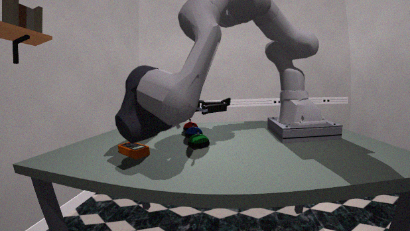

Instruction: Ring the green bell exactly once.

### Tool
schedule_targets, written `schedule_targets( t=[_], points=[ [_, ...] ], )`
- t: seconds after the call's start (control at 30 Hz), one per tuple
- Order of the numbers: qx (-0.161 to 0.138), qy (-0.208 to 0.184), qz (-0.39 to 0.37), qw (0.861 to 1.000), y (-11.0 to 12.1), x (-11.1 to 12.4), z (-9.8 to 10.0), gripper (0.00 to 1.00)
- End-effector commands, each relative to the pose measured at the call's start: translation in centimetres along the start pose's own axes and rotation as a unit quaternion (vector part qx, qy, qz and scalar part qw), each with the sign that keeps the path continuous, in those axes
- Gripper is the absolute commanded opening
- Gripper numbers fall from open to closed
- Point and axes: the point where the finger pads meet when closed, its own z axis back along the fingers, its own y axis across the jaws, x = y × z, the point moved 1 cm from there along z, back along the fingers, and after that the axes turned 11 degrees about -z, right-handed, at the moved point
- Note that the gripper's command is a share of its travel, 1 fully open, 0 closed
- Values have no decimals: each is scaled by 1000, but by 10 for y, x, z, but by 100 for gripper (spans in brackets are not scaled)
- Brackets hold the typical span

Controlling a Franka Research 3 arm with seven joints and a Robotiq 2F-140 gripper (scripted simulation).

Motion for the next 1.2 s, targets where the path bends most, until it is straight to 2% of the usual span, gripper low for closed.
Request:
schedule_targets(
  t=[0.0, 0.53, 0.57, 0.67, 0.77, 0.87, 1.03, 1.1, 1.17],
  points=[
    [0, 0, 0, 1000, 0, 0, 0, 100],
    [0, 0, 0, 1000, 0, 0, 0, 100],
    [0, 0, 0, 1000, 0, 0, 0, 10],
    [-1, -8, 4, 1000, 0, 0, 1, 10],
    [-4, -39, 17, 999, -1, 0, 4, 10],
    [-10, -97, 41, 994, -3, 0, 9, 10],
    [-18, -198, 85, 976, -6, 0, 16, 10],
    [-18, -198, 85, 976, -6, 0, 16, 10],
    [-22, -253, 108, 961, -8, 0, 20, 10]
  ],
)
